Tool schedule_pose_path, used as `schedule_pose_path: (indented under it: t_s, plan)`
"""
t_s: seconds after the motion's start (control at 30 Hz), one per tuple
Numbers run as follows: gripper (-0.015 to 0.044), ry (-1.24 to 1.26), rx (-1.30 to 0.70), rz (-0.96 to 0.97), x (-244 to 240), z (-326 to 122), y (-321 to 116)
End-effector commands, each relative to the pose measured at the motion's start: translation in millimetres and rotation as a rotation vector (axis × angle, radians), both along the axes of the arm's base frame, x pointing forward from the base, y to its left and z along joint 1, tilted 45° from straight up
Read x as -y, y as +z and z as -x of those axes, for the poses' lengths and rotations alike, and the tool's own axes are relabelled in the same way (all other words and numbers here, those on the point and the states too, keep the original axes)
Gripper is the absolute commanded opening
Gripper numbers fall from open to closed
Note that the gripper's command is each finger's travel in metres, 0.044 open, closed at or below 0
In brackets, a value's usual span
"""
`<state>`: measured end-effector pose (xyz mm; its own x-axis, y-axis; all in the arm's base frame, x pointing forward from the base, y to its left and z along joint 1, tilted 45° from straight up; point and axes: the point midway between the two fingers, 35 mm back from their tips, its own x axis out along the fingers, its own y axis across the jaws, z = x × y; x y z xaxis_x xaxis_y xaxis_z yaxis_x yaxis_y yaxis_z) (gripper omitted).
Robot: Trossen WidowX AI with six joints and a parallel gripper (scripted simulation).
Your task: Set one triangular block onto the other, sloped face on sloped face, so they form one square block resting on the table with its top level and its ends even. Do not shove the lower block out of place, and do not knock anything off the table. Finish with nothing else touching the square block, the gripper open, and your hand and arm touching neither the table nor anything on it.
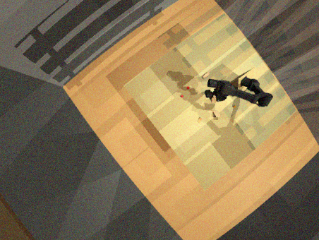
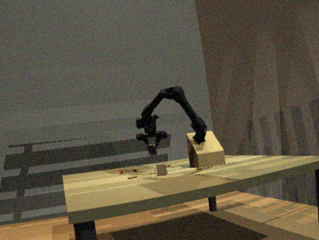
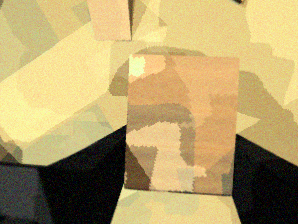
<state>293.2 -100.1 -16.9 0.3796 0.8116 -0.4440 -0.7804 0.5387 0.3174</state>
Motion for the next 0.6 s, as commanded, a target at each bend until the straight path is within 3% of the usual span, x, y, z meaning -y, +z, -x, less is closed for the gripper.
schedule_pose_path:
  t_s: [0.0, 0.57]
  plan:
    - [0.0000, -0.005, -0.001, -0.006, -12, 1, 17]
    - [0.0000, 0.000, 0.004, -0.022, -59, 12, 74]
